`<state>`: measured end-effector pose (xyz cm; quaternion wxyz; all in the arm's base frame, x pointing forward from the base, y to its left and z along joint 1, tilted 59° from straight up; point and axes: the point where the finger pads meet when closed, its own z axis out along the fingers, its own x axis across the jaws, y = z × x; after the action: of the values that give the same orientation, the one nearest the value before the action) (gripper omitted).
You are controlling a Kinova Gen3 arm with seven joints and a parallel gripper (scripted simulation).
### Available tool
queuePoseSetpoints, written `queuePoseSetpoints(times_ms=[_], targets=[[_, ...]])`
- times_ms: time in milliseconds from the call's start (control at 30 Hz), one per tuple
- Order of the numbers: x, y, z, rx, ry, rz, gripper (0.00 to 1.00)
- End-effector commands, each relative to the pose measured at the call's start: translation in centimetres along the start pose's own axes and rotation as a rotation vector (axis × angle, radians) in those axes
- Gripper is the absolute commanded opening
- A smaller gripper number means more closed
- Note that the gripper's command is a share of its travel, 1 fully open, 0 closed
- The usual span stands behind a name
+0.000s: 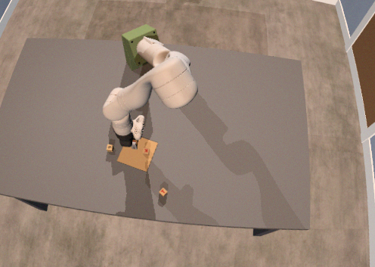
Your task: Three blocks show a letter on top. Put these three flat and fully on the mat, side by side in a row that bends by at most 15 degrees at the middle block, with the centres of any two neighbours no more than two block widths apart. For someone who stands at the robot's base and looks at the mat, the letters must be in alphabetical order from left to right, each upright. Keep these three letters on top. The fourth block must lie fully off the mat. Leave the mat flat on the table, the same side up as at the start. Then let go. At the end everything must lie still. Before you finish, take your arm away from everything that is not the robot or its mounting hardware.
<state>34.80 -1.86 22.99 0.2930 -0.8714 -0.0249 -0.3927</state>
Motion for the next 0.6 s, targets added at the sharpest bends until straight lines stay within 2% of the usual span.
queuePoseSetpoints(times_ms=[0, 567], targets=[[-0.1, -0.3, 0.7, 0.008, 0.0, -0.004, 0.49], [-0.2, 0.0, 4.2, 0.004, -0.003, 0.0, 0.49]])
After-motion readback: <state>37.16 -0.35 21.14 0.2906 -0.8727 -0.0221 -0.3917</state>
